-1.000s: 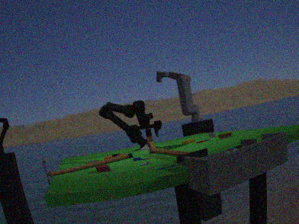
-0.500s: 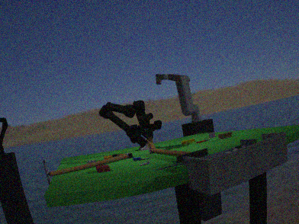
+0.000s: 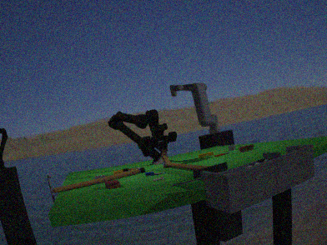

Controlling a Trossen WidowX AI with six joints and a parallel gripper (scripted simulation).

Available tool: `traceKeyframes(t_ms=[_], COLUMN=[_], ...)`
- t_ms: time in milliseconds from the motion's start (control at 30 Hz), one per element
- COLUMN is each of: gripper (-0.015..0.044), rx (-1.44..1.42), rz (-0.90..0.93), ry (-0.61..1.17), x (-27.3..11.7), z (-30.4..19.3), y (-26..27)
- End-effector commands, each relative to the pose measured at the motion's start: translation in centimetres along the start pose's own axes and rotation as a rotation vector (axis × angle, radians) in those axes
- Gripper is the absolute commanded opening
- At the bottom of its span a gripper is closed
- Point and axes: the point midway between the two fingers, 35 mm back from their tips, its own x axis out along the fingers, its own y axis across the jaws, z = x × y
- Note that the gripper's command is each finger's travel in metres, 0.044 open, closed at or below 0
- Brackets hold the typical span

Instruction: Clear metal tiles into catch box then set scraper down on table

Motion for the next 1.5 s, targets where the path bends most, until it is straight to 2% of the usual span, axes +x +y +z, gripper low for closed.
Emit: traceKeyframes(t_ms=[0, 1467], gripper=[0.0000, 0.0000], rx=[0.003, 0.003], rz=[-0.001, 0.012], ry=[-0.002, 0.007], x=[-0.1, -0.5], z=[0.2, -0.2], y=[0.2, 6.0])
